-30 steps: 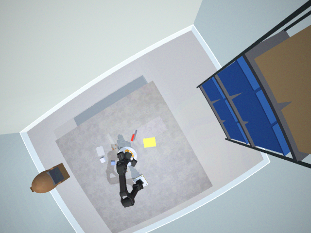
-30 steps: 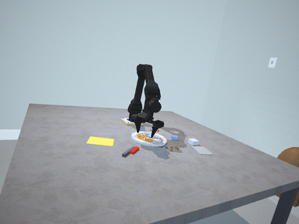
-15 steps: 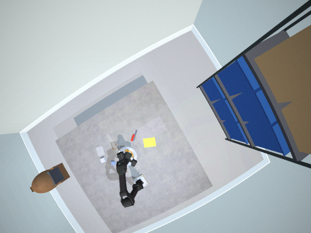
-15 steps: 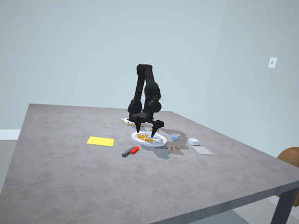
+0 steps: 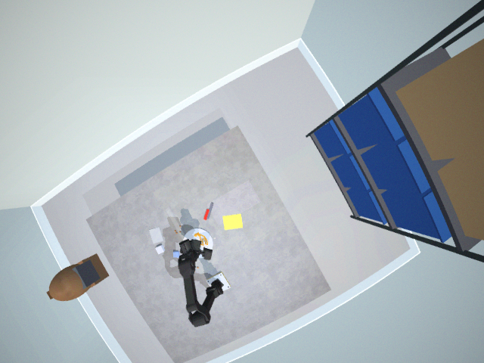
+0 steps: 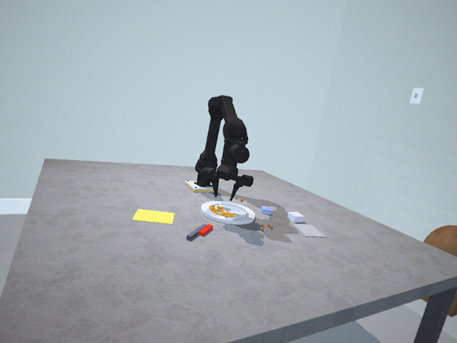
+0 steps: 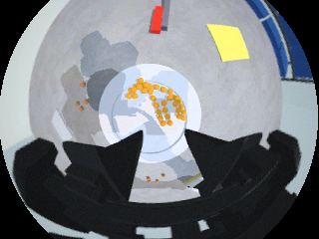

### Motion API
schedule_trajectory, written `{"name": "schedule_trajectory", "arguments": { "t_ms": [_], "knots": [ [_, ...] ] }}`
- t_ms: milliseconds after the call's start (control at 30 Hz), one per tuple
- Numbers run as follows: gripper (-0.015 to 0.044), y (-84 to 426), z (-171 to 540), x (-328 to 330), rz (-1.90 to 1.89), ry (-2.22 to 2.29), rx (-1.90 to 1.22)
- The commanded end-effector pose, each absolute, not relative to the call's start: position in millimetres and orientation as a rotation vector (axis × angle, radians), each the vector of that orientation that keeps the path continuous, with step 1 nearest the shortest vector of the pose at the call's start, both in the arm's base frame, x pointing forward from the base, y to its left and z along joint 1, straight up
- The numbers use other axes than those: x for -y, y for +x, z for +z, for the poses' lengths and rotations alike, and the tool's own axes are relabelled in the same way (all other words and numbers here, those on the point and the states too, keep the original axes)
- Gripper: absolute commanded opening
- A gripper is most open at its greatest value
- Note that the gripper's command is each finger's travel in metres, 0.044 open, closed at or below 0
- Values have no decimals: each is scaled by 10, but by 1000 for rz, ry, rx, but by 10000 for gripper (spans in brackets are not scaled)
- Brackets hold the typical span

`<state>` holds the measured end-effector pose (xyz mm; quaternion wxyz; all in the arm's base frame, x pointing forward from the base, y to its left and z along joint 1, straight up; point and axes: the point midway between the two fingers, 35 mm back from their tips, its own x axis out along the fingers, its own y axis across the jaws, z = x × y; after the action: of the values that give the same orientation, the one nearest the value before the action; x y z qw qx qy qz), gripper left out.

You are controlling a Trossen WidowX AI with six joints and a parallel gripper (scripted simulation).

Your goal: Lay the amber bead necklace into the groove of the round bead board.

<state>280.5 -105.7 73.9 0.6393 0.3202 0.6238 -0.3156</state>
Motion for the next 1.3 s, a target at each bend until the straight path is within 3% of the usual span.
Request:
{"name": "schedule_trajectory", "arguments": {
  "t_ms": [0,1067,1267],
  "knots": [
    [250,2799,760,1059,-707,708,-1425],
    [250,2806,372,1062,-707,708,-1425],
    [93,2807,399,1054,-705,716,-1424]
  ]
}}
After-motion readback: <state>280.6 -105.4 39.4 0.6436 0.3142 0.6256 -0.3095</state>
